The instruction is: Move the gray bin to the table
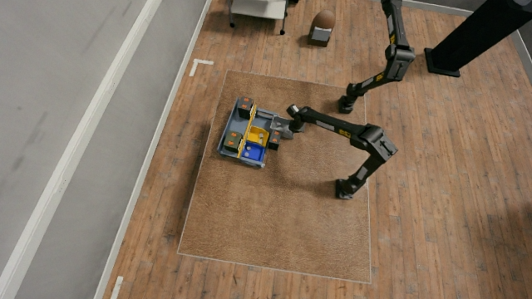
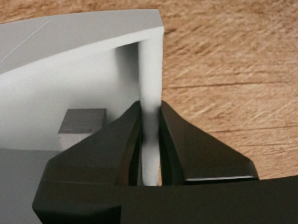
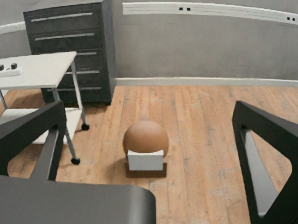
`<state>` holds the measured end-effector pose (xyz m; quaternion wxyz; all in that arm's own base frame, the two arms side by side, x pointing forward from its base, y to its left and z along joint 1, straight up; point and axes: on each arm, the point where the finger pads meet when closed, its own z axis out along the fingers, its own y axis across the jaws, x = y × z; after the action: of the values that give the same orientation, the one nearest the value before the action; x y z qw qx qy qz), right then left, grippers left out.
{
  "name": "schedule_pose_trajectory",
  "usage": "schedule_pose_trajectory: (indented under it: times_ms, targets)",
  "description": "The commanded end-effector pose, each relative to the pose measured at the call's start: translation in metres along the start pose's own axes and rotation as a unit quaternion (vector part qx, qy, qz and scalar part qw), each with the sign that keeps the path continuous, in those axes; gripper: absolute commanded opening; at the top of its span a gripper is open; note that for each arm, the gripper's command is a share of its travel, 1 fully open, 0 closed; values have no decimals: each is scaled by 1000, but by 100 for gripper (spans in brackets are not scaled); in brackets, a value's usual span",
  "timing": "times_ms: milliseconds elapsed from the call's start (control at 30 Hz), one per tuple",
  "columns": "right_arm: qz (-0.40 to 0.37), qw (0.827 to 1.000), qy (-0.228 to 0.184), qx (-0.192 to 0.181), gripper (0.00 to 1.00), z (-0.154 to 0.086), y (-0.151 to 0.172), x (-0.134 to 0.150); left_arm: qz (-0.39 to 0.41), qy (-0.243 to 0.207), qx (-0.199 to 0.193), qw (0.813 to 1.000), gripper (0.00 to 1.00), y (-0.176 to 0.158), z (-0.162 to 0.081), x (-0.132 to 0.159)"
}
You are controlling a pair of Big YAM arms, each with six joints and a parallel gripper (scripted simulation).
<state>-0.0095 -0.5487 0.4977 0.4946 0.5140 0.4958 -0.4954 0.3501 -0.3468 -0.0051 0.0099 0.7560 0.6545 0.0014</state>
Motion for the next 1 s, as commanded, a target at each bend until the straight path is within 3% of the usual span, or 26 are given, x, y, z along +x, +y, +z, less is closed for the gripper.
schedule_pose_trajectory:
  times_ms: [0,967]
  targets:
    - [-9,1000,-10,3,100,-4,-4,-3,2,0,-1,1000,0,1,9,-4]
    - [-9,1000,-10,3,100,-4,-4,-3,2,7,11,1000,0,-2,20,1]
